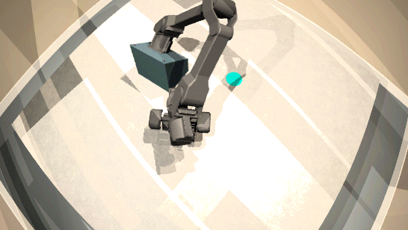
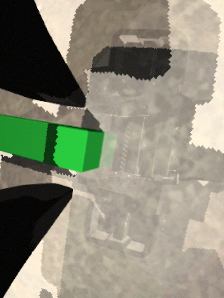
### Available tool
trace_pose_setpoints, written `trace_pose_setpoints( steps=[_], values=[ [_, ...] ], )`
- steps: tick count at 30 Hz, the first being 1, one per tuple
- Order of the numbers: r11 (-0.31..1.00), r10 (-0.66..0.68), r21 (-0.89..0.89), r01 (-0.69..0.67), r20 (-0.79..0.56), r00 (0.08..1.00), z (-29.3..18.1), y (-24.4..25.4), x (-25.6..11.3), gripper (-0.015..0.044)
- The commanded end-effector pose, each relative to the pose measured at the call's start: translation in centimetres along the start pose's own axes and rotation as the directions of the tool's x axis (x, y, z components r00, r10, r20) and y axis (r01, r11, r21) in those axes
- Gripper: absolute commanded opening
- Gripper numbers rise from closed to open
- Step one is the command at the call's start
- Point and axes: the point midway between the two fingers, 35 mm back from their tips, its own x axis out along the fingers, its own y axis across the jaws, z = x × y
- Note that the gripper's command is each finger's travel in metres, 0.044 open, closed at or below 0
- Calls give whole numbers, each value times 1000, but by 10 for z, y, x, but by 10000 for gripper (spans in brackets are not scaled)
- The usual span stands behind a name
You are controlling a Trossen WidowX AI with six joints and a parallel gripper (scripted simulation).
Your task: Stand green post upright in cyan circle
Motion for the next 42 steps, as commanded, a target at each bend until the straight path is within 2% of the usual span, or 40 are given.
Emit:
trace_pose_setpoints(
  steps=[1, 3, 9, 42],
  values=[
    [1000, 4, 7, -4, -3, 1000, -1, 0, 3, 75],
    [1000, 4, 7, -4, -3, 1000, -1, 0, 3, 23],
    [1000, 4, 7, -4, -2, 1000, 0, 0, -1, 23],
    [1000, 0, 8, 0, 2, 1000, 2, 0, -102, 23]
  ],
)
